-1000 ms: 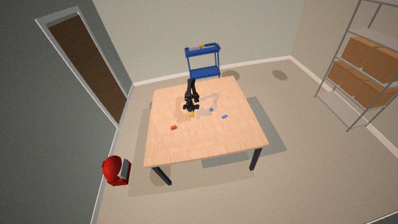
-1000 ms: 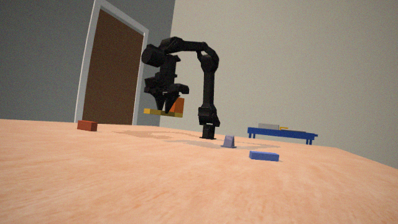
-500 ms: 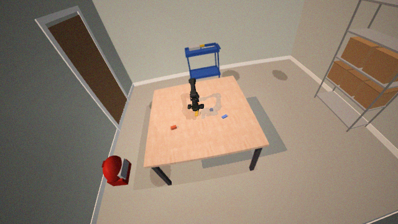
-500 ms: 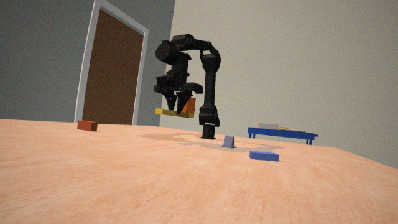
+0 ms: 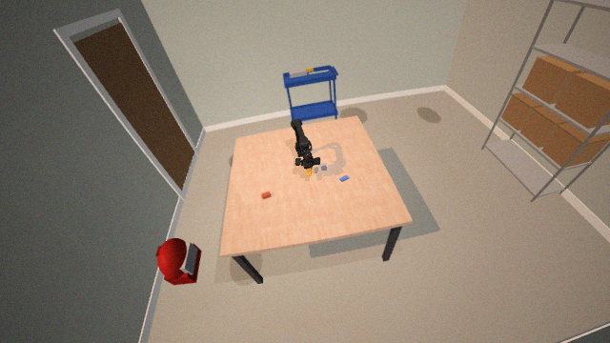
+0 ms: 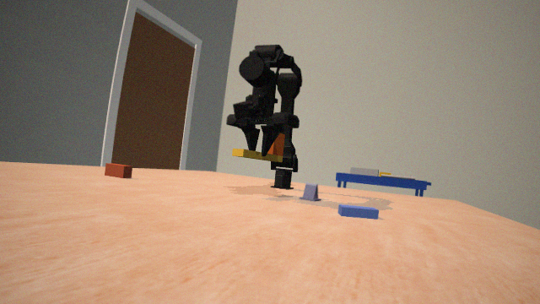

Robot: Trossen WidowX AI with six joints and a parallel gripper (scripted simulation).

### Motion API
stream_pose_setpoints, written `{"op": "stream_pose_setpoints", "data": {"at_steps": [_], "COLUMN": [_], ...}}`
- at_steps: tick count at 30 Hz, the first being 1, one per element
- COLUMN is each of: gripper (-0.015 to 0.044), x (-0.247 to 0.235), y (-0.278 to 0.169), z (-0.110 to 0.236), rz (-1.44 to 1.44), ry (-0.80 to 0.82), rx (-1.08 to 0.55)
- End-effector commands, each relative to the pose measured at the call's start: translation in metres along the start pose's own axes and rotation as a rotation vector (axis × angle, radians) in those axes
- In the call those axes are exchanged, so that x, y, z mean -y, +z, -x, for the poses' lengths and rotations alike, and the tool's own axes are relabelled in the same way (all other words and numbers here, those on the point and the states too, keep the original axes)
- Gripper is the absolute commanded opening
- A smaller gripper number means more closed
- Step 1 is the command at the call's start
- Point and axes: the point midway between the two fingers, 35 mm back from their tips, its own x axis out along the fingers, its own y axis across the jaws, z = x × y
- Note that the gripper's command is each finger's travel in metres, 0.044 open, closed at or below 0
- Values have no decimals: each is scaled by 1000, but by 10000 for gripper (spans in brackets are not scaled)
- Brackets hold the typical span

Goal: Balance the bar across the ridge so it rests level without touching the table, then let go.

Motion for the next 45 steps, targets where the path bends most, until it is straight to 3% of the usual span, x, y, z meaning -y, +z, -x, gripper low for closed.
{"op": "stream_pose_setpoints", "data": {"at_steps": [1, 29, 45], "gripper": [0, 0, 0], "x": [-13, -106, -110], "y": [-3, -57, -58], "z": [3, 4, -15], "rz": [4, 46, 47], "ry": [0, 7, 7], "rx": [6, 2, 2]}}
